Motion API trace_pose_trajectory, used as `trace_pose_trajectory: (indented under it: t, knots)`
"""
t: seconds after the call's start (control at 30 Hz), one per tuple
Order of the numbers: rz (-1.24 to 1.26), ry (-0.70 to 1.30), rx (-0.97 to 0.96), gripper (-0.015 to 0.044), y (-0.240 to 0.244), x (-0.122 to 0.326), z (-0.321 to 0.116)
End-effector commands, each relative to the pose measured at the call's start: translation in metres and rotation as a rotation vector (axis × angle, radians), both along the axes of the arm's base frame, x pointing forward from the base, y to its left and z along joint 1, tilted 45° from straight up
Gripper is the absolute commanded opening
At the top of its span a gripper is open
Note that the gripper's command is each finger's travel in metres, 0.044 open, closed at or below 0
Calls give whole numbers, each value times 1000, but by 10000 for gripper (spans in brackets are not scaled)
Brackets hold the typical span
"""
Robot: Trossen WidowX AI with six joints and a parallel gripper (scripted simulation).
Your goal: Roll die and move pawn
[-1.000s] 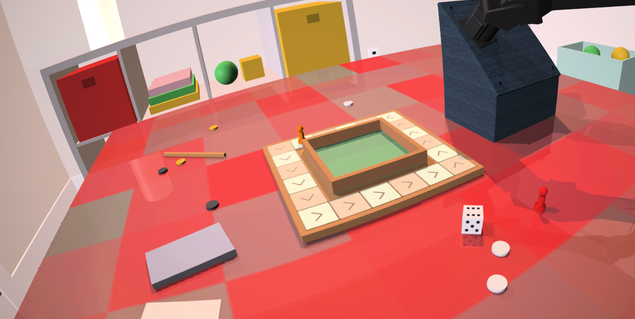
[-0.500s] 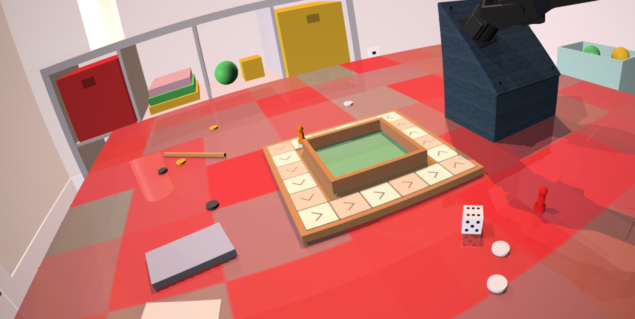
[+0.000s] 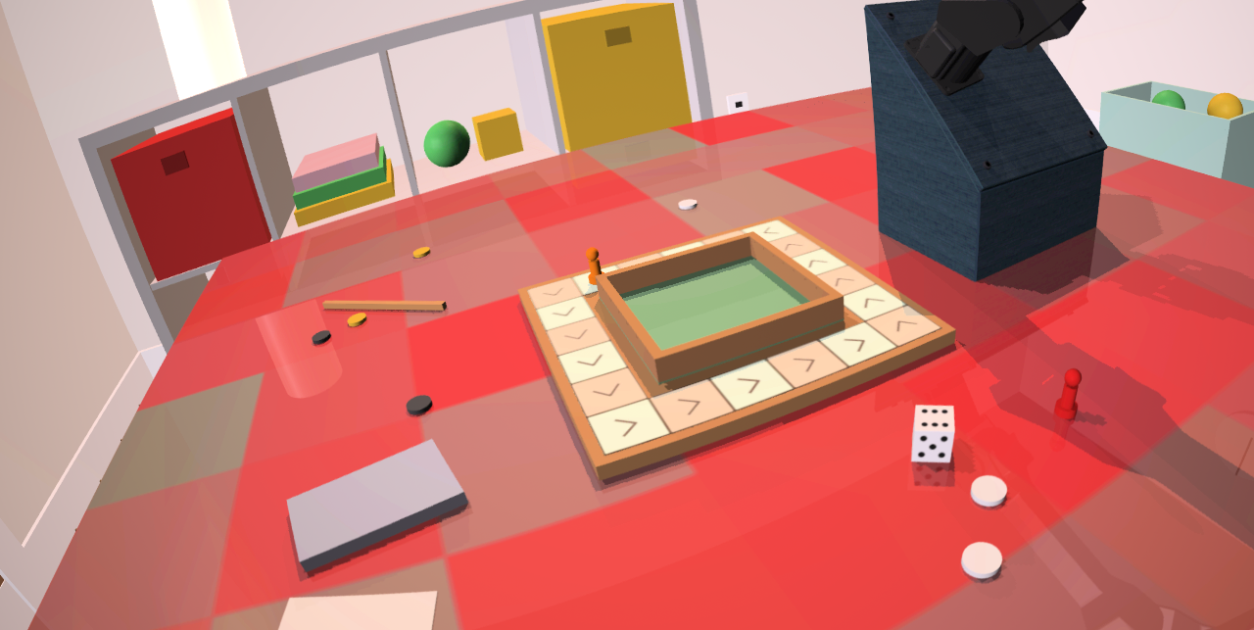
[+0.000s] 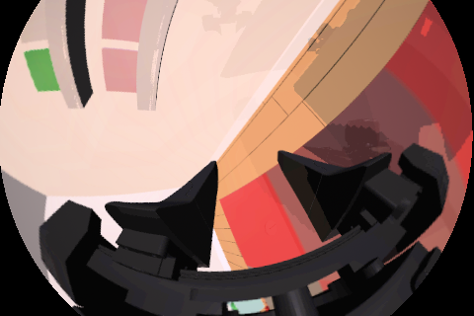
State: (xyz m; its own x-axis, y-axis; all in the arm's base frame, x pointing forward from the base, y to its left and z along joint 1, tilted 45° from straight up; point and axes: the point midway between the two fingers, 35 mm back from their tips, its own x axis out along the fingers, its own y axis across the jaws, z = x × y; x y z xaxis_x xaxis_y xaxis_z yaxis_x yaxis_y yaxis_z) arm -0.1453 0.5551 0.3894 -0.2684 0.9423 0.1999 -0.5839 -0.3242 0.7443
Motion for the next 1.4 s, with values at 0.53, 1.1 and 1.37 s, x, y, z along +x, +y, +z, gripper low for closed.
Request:
trace_pose_trajectory:
  t: [0.53,1.1,1.37]
  knots:
    - [-181,185,-395,275,-67,209,-64]
    - [-572,558,-756,275,-213,391,-187]
    - [-736,1035,-865,275,-312,418,-247]
